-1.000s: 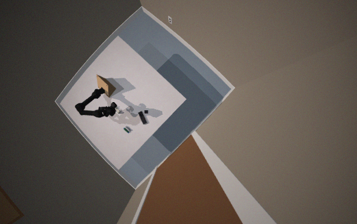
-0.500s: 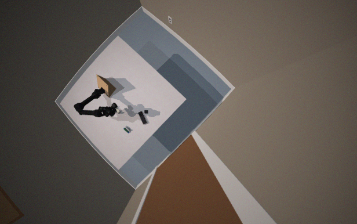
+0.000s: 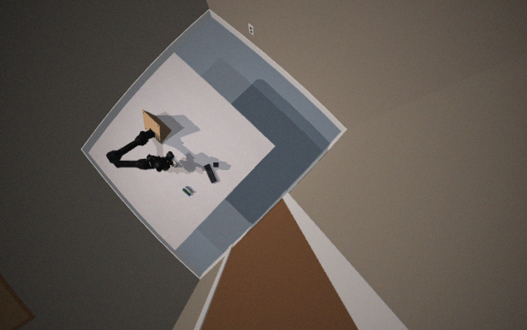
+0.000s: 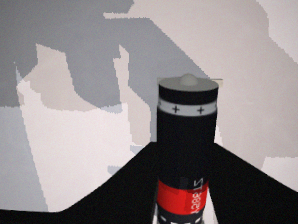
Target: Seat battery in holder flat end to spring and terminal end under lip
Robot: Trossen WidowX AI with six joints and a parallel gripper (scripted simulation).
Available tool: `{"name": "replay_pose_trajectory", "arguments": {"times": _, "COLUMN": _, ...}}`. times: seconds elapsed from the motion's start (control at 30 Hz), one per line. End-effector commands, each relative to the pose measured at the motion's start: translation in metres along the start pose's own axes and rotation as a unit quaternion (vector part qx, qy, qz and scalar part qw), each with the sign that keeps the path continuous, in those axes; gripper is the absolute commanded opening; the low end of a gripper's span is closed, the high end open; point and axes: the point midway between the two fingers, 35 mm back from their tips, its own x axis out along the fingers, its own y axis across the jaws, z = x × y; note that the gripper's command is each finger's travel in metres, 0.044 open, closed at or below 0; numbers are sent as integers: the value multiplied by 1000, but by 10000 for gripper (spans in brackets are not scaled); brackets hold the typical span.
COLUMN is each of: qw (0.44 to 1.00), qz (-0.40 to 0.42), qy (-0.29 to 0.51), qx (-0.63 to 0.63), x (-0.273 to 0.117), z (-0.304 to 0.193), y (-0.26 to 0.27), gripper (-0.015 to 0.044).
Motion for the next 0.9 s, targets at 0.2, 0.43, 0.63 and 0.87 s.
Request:
{"name": "replay_pose_trajectory", "arguments": {"times": 0.2, "qw": 1000, "qz": 0, "qy": -26, "qx": -4, "x": 6, "z": -2, "y": -2, "gripper": 73}}
{"name": "replay_pose_trajectory", "arguments": {"times": 0.43, "qw": 999, "qz": 3, "qy": -44, "qx": -5, "x": 9, "z": -4, "y": -2, "gripper": 73}}
{"name": "replay_pose_trajectory", "arguments": {"times": 0.63, "qw": 998, "qz": 5, "qy": -60, "qx": -6, "x": 11, "z": -5, "y": -1, "gripper": 73}}
{"name": "replay_pose_trajectory", "arguments": {"times": 0.87, "qw": 997, "qz": 6, "qy": -78, "qx": -7, "x": 14, "z": -7, "y": -1, "gripper": 73}}
